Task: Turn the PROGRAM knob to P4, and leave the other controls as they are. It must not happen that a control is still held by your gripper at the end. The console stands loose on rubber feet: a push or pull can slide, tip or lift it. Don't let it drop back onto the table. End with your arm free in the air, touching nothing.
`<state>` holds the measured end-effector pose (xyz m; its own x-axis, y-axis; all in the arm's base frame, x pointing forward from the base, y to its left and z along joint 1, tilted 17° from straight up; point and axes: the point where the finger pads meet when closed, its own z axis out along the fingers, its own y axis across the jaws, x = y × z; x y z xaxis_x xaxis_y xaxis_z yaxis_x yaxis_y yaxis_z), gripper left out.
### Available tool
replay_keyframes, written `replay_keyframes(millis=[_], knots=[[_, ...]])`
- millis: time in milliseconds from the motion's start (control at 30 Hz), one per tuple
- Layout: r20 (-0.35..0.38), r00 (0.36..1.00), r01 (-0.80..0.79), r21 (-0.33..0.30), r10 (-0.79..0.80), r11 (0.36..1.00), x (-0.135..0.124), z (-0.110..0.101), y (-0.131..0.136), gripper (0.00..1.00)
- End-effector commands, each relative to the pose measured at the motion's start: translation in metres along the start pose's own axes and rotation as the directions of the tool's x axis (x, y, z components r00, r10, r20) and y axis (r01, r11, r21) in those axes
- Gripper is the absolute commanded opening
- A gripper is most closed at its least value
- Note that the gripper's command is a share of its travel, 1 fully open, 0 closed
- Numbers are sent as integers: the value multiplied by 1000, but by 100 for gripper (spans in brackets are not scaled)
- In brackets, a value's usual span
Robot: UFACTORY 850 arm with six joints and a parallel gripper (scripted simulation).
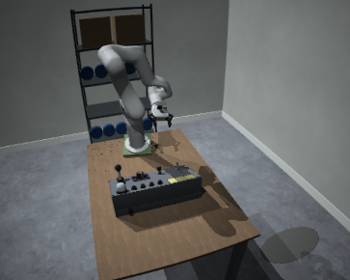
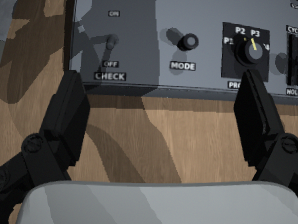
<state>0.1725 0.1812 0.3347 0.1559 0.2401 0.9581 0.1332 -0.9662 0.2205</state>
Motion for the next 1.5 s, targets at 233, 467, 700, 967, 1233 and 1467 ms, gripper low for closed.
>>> replay_keyframes(millis=[233,467,700,967,1233,1467], knots=[[26,998,62,86,-64,994,-10,-10,-18,100],[42,960,247,345,-277,906,-45,-49,-64,100],[-51,864,430,591,-501,682,-88,-106,-98,100],[-231,726,564,739,-647,369,-131,-167,-110,100],[-502,526,647,760,-686,-60,-182,-237,-96,100],[-700,370,649,665,-611,-369,-218,-282,-68,100]])
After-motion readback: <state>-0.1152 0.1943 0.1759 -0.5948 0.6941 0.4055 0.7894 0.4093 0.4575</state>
